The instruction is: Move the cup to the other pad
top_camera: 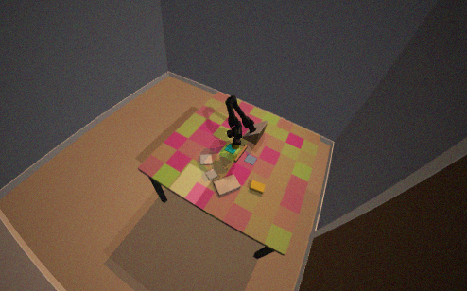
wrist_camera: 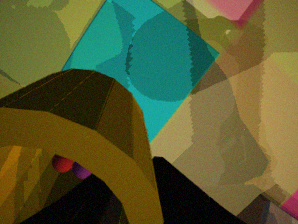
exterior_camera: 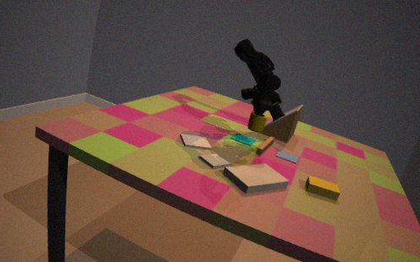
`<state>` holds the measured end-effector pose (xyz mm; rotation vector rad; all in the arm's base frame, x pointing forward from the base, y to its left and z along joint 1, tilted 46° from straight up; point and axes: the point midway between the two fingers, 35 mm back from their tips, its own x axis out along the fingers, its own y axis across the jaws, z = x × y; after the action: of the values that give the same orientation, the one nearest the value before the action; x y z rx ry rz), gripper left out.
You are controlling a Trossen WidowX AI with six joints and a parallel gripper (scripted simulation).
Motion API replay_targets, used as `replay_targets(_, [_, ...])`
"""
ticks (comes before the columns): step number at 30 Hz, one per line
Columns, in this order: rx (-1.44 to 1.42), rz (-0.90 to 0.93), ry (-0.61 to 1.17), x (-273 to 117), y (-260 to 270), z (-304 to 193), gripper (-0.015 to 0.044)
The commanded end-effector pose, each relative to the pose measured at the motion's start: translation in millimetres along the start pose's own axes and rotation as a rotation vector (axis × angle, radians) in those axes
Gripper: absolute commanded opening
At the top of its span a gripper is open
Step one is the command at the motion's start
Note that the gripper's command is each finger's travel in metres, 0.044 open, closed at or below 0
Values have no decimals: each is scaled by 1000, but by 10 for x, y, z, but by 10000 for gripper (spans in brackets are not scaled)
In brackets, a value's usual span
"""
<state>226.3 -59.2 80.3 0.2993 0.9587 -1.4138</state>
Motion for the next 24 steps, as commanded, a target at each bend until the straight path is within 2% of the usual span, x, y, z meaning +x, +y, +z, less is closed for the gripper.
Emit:
replay_targets(1, [-6, -5, -4, 11, -69, 62, 0])
replay_targets(24, [-6, -6, -6, 129, -241, 263, 0])
